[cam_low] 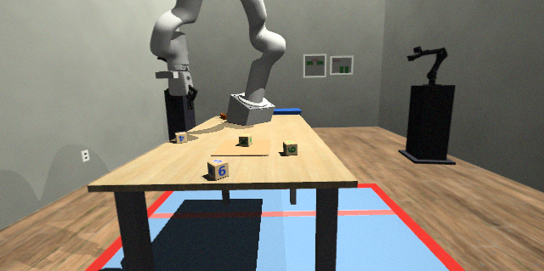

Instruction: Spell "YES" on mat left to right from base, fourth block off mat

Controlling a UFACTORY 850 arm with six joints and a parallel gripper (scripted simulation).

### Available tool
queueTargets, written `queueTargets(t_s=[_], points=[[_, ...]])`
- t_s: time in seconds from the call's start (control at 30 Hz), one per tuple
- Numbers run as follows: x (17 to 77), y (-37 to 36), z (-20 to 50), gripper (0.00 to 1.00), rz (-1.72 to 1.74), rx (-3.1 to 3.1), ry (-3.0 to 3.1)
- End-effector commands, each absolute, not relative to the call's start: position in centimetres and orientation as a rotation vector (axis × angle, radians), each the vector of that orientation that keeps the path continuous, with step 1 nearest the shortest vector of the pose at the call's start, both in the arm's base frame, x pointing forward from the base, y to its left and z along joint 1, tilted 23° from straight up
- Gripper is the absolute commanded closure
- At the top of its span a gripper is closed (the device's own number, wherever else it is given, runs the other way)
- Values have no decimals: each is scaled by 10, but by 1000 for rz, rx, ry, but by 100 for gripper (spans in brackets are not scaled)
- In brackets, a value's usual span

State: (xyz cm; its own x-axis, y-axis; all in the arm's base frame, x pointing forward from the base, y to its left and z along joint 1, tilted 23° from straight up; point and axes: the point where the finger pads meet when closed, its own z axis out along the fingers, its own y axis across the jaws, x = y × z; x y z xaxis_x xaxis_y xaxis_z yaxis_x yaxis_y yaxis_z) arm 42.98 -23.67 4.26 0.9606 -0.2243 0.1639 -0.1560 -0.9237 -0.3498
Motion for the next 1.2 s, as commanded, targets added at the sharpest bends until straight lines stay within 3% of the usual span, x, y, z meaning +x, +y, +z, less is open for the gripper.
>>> queueTargets(t_s=[0.0,1.17], points=[[402,-248,34,0,-313,-2771,278],[398,-249,33,0,-314,-2771,278]])
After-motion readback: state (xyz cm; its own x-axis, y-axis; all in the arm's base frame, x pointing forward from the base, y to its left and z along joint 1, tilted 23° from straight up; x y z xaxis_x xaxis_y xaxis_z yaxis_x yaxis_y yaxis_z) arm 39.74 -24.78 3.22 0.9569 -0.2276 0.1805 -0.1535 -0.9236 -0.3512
